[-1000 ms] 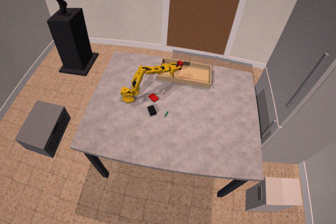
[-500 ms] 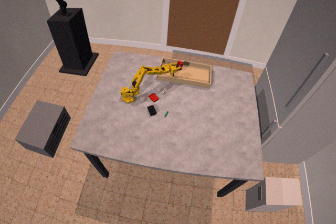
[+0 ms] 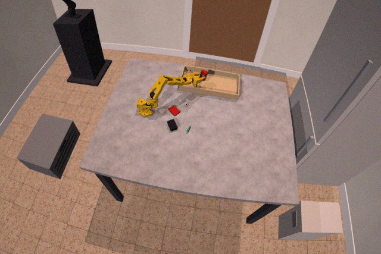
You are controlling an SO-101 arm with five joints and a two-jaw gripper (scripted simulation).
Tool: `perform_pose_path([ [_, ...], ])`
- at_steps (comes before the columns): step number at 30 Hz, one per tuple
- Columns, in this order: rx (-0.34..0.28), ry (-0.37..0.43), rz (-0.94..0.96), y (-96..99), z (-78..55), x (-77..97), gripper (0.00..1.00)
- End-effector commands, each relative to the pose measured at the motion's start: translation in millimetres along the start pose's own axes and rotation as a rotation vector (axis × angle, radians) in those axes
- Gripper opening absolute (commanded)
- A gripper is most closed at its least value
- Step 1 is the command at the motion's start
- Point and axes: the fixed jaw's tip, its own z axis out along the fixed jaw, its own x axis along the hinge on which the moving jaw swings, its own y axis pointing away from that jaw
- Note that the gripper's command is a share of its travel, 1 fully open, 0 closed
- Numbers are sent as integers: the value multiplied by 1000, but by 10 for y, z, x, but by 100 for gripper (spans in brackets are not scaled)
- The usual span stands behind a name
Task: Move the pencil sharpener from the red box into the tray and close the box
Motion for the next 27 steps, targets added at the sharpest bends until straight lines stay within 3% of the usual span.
perform_pose_path([
  [1, -4, 50, 10, 11, 9, 114, 22],
  [27, -2, 50, 14, 2, 34, 24, 22],
])
